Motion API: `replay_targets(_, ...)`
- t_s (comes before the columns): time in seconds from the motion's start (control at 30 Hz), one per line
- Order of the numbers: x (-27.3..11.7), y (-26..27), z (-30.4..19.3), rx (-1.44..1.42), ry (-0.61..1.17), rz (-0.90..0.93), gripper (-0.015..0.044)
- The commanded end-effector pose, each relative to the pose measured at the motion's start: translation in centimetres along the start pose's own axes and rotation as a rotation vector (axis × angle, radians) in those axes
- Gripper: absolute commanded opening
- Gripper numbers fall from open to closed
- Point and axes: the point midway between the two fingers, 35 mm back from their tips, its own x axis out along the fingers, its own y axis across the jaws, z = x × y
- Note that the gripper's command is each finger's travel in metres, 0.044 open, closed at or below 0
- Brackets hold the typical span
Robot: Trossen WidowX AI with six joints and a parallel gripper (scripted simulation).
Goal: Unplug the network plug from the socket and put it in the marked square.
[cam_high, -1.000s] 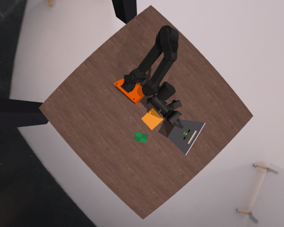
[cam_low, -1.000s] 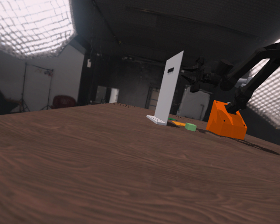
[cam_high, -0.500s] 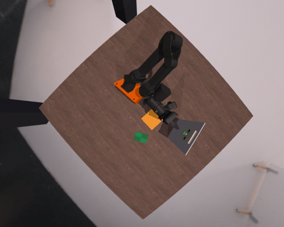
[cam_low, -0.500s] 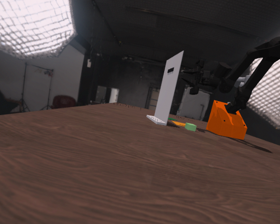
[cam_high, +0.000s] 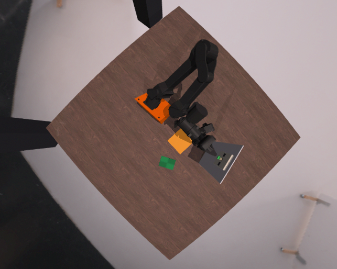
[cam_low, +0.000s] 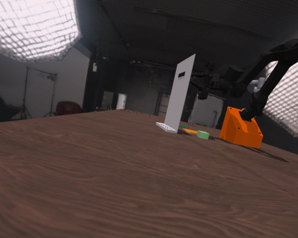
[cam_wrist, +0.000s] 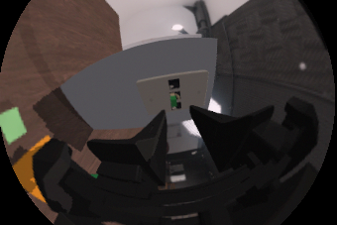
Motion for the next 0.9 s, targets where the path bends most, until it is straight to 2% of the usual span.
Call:
replay_targets(0.0, 0.8, 0.0, 0.0, -0.006, 0.005, -0.006, 0.0156)
replay_targets(0.5, 2.9, 0.0, 0.8, -0.018, 0.003, -0.019, 0.0156)
replay_targets(0.57, 2.9, 0.0, 0.8, -0.018, 0.003, -0.019, 0.0104)
replay_targets(0.87, 2.9, 0.0, 0.8, -0.018, 0.003, -0.019, 0.0044)
